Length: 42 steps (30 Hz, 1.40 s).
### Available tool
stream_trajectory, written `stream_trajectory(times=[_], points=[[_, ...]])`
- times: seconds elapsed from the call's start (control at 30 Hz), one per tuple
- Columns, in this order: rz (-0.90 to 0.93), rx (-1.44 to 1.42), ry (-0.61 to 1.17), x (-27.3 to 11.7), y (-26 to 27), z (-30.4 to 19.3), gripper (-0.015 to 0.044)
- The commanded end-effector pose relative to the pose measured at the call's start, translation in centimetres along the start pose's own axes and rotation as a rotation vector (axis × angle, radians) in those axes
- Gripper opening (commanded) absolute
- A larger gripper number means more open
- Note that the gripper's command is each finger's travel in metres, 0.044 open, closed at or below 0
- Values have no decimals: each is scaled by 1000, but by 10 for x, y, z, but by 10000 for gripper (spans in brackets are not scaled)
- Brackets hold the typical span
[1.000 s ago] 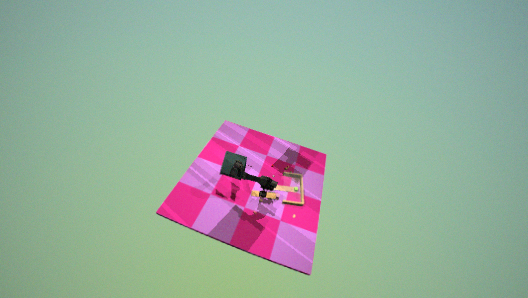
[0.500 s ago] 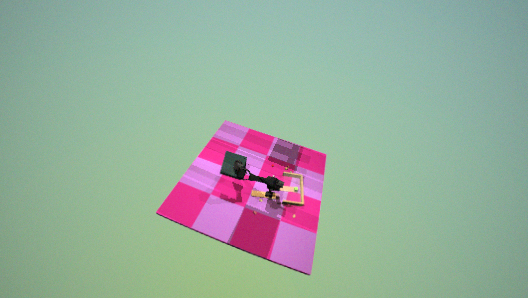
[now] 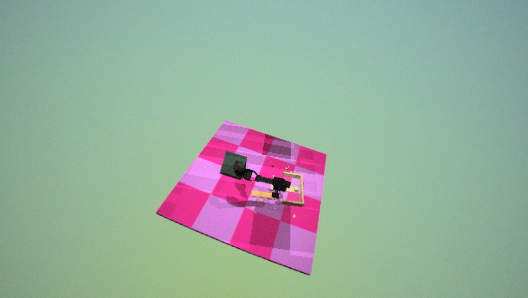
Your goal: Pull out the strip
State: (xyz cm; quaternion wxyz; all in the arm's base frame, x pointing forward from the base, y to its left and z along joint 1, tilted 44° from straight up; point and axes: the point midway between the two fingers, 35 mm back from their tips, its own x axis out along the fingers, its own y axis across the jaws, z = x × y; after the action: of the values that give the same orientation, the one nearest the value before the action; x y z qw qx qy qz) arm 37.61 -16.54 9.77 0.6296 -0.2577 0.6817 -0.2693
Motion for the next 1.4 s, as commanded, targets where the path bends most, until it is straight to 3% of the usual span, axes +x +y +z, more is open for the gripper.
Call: stream_trajectory(times=[0.0,0.23,0.5,1.37], points=[[-4,8,0,-2,-1,15,440],[-4,9,-1,-4,-3,38,440],[-4,9,-1,6,-3,39,250],[-7,9,-1,48,-5,38,250]])
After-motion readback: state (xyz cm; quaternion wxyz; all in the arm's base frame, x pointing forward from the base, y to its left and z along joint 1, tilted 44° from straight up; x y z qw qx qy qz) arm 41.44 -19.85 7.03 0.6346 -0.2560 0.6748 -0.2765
